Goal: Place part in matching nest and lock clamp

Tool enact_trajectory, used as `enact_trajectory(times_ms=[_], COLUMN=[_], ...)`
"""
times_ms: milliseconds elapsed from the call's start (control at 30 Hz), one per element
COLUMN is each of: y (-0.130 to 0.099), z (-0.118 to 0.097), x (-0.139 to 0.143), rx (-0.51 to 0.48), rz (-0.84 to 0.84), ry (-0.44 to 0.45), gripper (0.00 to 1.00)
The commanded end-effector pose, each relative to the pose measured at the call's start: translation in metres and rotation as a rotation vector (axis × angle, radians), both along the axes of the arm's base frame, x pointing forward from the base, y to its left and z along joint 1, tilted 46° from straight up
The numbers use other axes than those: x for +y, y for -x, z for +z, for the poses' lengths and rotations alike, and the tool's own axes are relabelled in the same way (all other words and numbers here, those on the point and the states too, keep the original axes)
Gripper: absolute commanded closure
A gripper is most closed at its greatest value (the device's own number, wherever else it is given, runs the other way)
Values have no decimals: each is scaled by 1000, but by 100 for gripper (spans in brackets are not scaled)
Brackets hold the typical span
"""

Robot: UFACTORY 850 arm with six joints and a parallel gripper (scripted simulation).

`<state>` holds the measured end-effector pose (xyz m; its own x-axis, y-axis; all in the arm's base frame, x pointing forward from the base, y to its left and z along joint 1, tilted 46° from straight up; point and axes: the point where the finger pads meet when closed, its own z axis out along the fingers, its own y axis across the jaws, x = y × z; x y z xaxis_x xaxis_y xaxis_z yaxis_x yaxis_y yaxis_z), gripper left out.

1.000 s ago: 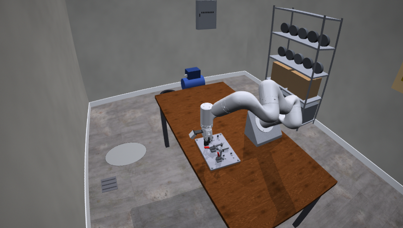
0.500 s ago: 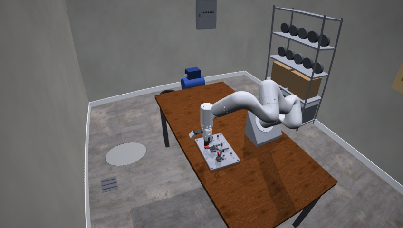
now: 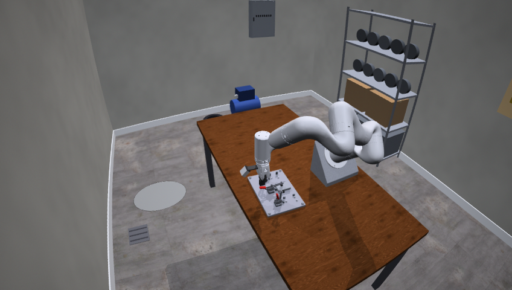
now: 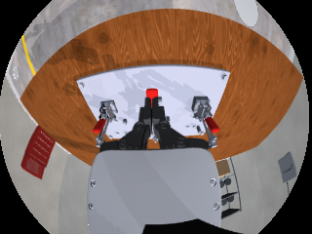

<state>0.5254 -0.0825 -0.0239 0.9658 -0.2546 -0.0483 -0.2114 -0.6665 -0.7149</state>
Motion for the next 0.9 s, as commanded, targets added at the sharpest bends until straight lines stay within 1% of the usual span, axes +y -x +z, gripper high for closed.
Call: enact_trajectory(times_ms=[0, 233, 867], y=[-1, -3, -3], z=[-1, -7, -9], x=[1, 7, 8], rx=[-1, -1, -1], rz=[-1, -1, -1], ry=[1, 1, 1], gripper=[100, 100, 100])
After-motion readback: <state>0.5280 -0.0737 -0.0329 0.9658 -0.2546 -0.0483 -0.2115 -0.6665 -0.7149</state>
